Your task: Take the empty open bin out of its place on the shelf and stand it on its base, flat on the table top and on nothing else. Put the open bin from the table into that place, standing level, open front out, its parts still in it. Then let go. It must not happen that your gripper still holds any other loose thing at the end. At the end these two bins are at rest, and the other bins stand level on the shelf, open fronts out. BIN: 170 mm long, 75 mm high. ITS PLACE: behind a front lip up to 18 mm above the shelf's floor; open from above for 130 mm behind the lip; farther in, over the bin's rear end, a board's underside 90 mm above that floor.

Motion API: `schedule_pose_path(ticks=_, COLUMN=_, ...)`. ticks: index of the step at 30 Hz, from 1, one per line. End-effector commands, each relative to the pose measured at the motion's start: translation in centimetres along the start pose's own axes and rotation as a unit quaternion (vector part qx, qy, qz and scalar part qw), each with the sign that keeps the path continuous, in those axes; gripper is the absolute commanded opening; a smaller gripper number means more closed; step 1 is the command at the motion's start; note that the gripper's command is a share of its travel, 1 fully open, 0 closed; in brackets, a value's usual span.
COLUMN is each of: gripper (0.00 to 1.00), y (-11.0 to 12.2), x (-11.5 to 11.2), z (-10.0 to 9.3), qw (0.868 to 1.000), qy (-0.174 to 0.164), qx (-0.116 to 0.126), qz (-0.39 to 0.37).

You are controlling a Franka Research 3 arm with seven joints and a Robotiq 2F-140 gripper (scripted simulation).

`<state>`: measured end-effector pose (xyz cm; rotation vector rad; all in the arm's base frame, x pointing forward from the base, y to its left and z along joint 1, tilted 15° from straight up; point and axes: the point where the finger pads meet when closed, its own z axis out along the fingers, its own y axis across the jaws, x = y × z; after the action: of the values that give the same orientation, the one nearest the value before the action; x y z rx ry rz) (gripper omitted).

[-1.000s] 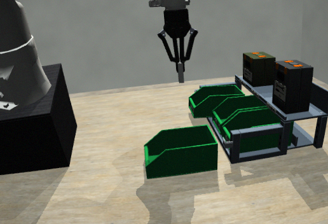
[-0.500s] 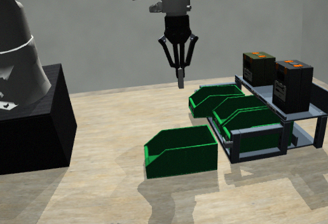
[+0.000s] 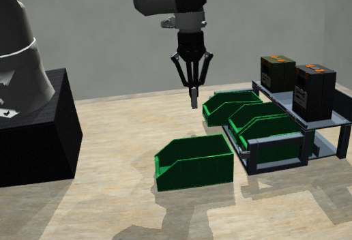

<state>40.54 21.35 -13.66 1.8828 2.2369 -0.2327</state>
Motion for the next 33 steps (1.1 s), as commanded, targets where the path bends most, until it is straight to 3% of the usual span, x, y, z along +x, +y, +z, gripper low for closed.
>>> schedule_pose_path(ticks=1, gripper=0.00, y=0.4, x=0.4, z=0.7, qw=1.000, qy=0.004, qx=-0.006, qz=0.008)
schedule_pose_path(ticks=14, gripper=0.00, y=0.4, x=0.4, z=4.0, qw=1.000, qy=0.004, qx=-0.006, qz=0.008)
schedule_pose_path(ticks=33, gripper=0.00, y=0.4, x=0.4, z=4.8, qw=1.000, qy=0.004, qx=-0.006, qz=0.008)
